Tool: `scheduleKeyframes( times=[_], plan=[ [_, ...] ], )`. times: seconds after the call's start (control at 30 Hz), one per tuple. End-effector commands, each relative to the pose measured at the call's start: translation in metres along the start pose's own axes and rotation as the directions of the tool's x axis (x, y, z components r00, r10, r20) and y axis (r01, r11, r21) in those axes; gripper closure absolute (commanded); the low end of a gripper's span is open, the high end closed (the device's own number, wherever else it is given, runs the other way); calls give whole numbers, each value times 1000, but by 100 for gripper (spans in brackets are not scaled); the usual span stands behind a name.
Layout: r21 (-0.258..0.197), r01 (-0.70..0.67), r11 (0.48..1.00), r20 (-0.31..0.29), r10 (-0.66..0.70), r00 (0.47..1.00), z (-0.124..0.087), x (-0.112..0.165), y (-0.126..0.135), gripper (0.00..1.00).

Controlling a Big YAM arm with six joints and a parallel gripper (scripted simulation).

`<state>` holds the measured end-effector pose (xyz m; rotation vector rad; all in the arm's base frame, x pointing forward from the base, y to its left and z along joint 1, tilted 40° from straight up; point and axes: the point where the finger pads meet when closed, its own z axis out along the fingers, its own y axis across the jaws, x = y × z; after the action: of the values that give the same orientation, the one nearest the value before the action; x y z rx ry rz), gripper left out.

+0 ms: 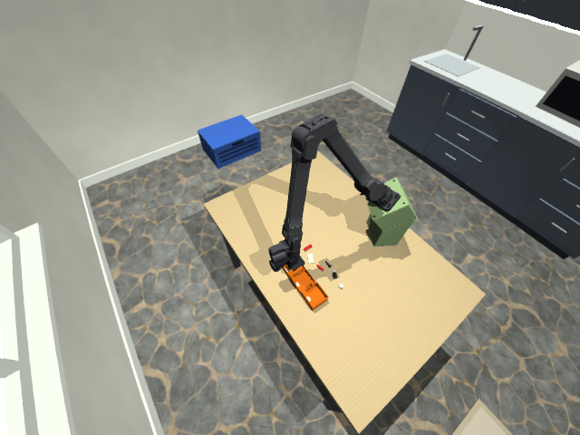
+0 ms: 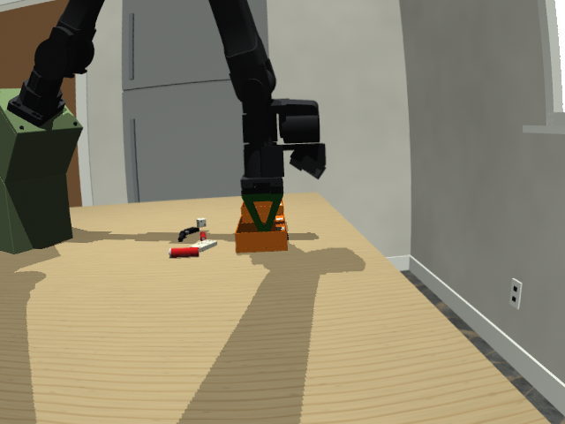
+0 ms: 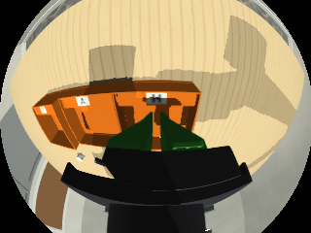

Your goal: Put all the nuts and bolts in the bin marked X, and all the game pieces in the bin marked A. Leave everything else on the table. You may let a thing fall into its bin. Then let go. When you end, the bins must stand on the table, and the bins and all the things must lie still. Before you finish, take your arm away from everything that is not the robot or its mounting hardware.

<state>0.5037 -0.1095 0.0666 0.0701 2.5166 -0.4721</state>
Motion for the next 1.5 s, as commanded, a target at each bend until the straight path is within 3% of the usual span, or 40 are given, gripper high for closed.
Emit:
scheduleKeyframes(
  times=[0.0, 0.57, 0.93, 1.13, 1.27, 1.47],
  plan=[
    [-2, -8, 1000, 35, 8, 999, -19, -14, 1, 91],
    [-4, -6, 1000, 30, 6, 1000, -39, -10, 3, 91],
    [-3, -7, 1000, 40, 7, 999, -40, -10, 4, 91],
    [-3, -6, 1000, 30, 6, 1000, -65, -7, 4, 91],
    [-3, -6, 1000, 30, 6, 1000, -70, -7, 4, 91],
    [-8, 6, 1000, 0, -6, 1000, -57, 2, 10, 91]
  ],
)
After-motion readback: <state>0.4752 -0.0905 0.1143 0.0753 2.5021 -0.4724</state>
